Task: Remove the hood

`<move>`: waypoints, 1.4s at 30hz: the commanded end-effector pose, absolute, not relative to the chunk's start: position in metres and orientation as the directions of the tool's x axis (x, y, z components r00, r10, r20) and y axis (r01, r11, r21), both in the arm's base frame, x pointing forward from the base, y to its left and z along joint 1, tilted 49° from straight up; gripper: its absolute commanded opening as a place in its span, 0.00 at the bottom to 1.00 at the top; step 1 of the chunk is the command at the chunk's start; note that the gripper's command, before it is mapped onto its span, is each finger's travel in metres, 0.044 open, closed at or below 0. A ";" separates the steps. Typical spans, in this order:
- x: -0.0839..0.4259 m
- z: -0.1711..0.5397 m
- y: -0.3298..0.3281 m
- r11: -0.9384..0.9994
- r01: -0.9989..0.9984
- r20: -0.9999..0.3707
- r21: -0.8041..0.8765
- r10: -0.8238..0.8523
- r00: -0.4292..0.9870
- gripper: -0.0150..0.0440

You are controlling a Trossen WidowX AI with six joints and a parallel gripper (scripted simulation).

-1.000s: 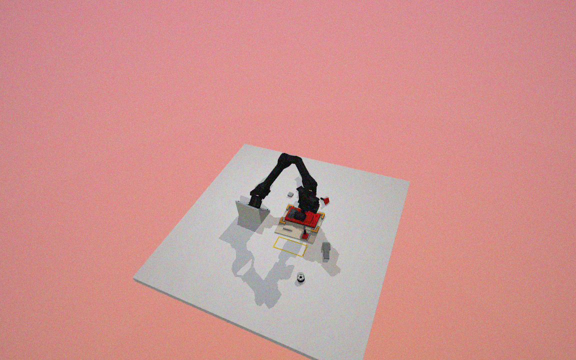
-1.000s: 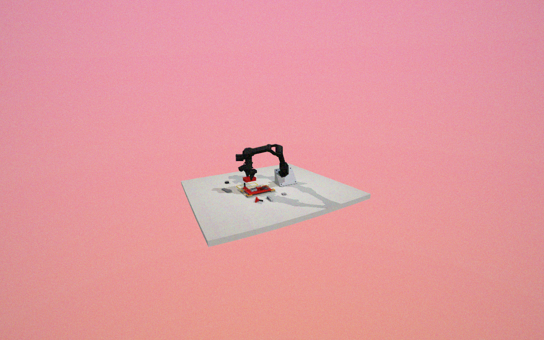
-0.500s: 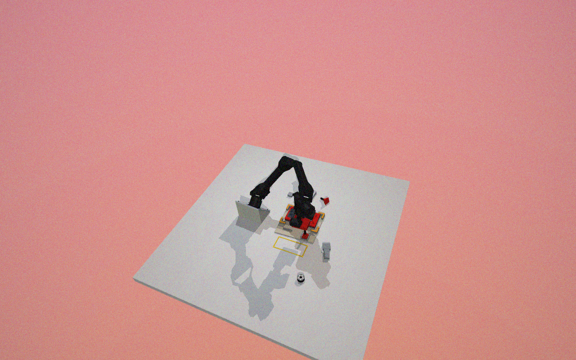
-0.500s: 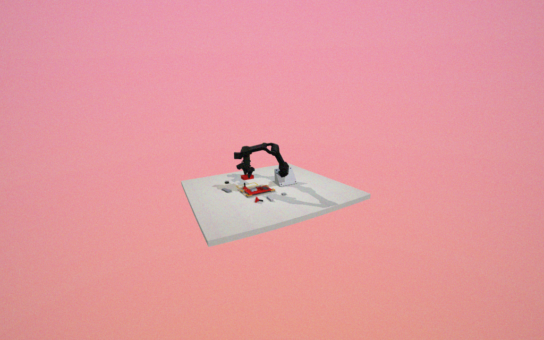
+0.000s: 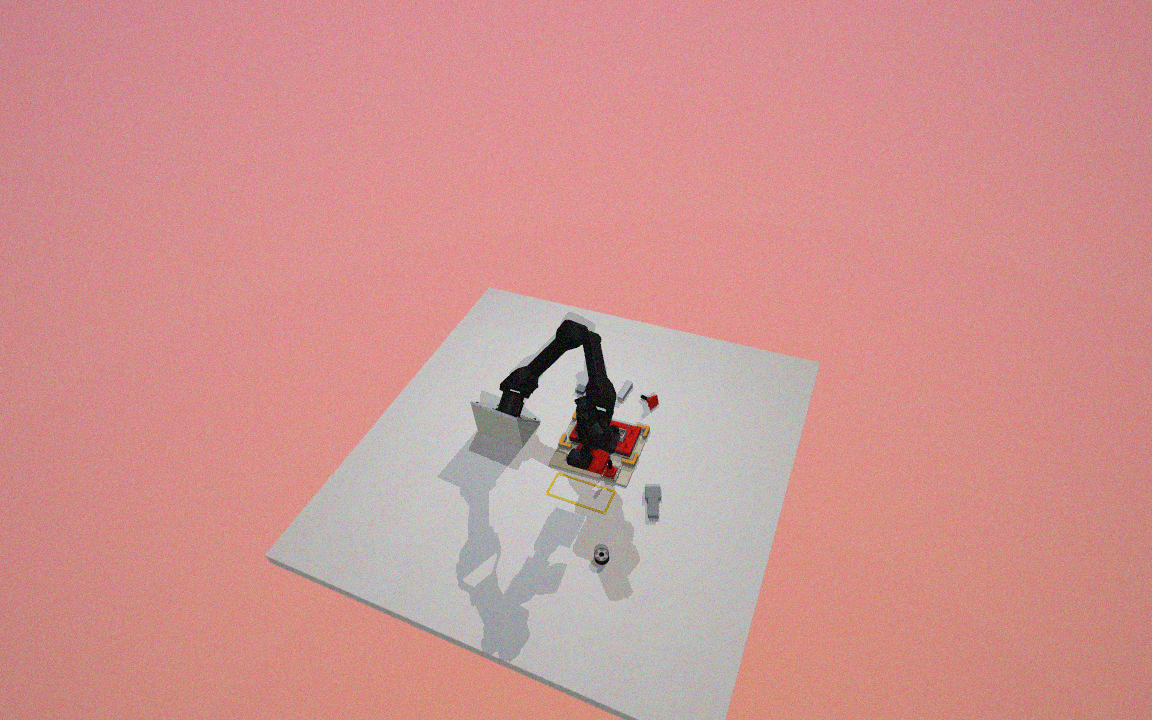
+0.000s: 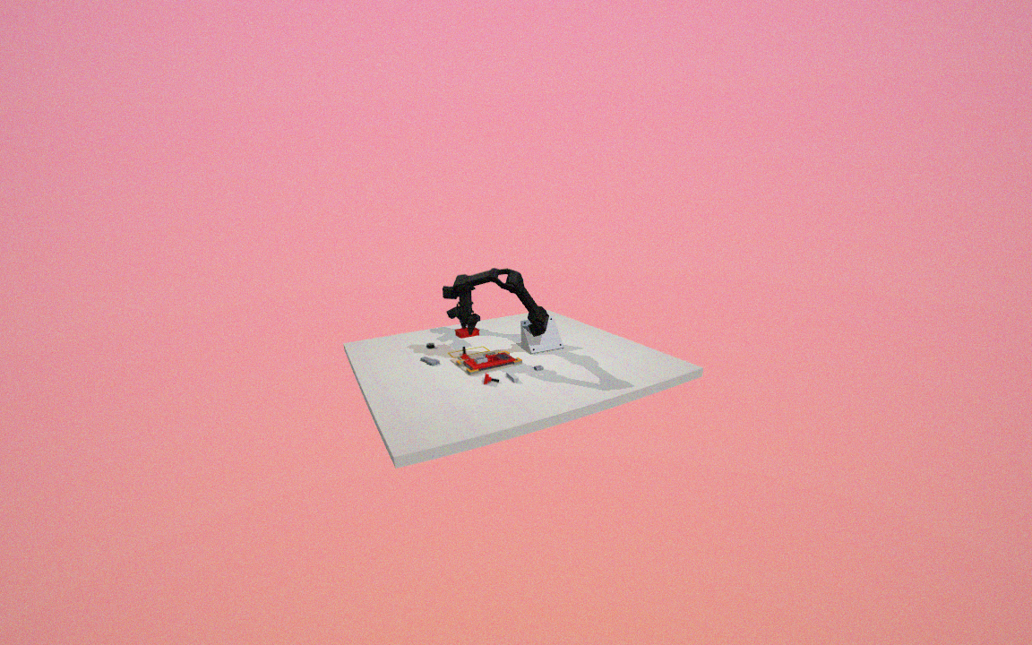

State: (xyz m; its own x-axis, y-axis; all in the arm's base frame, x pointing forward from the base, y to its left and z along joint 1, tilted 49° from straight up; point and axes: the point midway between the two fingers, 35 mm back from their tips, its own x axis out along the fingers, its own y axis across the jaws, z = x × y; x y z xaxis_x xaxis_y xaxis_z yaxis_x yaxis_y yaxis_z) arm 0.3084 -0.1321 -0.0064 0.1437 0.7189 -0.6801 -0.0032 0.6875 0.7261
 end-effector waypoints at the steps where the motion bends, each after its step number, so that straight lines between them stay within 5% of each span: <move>1: 0.303 -0.019 -0.143 0.690 -0.005 -0.682 0.724 0.717 0.142 0.25; 42: 0.293 -0.056 -0.151 0.681 -0.007 -0.674 0.732 0.726 0.139 0.25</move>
State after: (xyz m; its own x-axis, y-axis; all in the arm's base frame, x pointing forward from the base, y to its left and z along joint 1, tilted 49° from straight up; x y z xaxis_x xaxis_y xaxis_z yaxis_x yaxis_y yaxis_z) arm 0.2926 -0.1528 -0.0545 0.1356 0.7237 -0.6767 -0.0112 0.6840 0.7294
